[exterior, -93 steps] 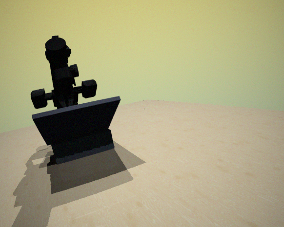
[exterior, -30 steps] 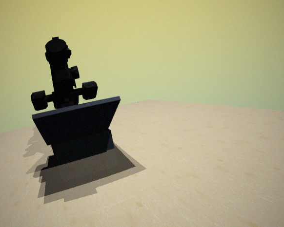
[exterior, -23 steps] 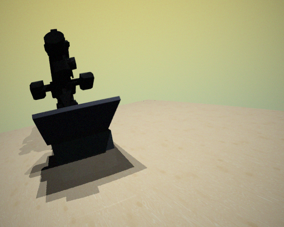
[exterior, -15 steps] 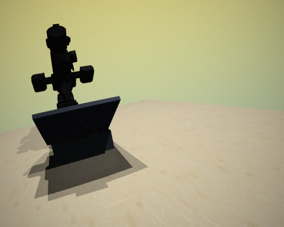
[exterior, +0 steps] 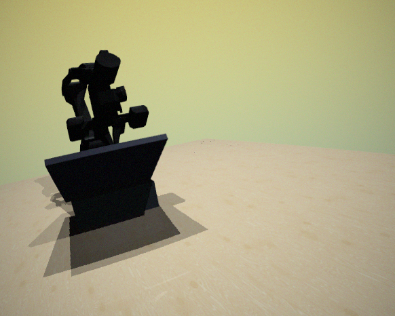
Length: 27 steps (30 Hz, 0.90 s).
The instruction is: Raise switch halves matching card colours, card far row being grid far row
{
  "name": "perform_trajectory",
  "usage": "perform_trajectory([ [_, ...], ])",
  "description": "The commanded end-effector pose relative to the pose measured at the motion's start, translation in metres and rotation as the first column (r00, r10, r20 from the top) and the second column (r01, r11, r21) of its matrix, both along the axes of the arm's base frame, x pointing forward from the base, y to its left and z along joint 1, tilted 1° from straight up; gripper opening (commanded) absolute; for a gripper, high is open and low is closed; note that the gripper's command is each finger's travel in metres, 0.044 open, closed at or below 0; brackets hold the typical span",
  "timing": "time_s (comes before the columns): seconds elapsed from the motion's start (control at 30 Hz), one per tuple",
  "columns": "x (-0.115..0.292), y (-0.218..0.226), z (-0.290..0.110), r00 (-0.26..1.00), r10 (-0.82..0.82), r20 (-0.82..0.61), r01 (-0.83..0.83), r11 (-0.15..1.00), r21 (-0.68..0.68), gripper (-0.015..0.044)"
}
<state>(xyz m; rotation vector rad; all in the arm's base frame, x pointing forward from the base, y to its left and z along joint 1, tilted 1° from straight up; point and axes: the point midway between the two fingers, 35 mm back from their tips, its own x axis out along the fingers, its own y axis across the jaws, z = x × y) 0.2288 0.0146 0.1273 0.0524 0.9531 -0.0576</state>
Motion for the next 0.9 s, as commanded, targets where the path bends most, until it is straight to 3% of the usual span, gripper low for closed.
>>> perform_trajectory([
  [0.0,0.003,0.000,-0.012,1.000,-0.004,-0.001,0.004,1.000,-0.003,0.0000],
  [0.87,0.016,-0.001,-0.032,1.000,-0.004,0.000,0.004,1.000,-0.003,0.0000],
])
